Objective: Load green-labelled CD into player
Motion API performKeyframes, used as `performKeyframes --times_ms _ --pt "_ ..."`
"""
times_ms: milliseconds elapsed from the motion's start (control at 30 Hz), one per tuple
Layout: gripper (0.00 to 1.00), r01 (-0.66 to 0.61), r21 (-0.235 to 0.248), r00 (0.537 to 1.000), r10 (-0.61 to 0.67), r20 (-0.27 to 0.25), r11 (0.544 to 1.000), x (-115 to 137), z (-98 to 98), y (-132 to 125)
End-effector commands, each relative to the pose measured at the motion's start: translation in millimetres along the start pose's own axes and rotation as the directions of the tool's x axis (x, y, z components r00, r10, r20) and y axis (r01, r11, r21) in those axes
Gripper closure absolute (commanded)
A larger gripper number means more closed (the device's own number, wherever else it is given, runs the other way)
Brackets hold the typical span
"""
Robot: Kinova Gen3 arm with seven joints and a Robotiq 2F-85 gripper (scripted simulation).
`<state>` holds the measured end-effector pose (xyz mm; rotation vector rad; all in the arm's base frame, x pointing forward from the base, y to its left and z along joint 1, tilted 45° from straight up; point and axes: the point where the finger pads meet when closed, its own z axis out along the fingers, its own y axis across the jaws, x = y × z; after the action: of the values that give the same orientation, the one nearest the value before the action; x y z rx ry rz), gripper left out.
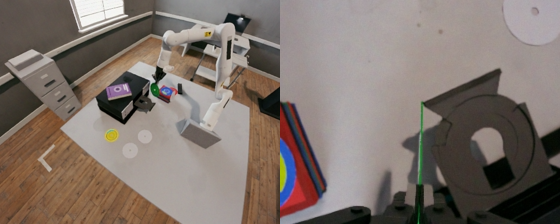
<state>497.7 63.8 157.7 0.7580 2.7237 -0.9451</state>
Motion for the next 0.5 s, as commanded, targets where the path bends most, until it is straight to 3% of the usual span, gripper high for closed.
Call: performKeyframes --times_ms 0,467 --pt "0.89 -0.017 0.009 1.0 0.017 0.007 1.0 3.1 4.6 16.7" --pt "0.89 -0.119 0.008 0.993 0.119 0.021 0.993 7.1 10.1 55.8"
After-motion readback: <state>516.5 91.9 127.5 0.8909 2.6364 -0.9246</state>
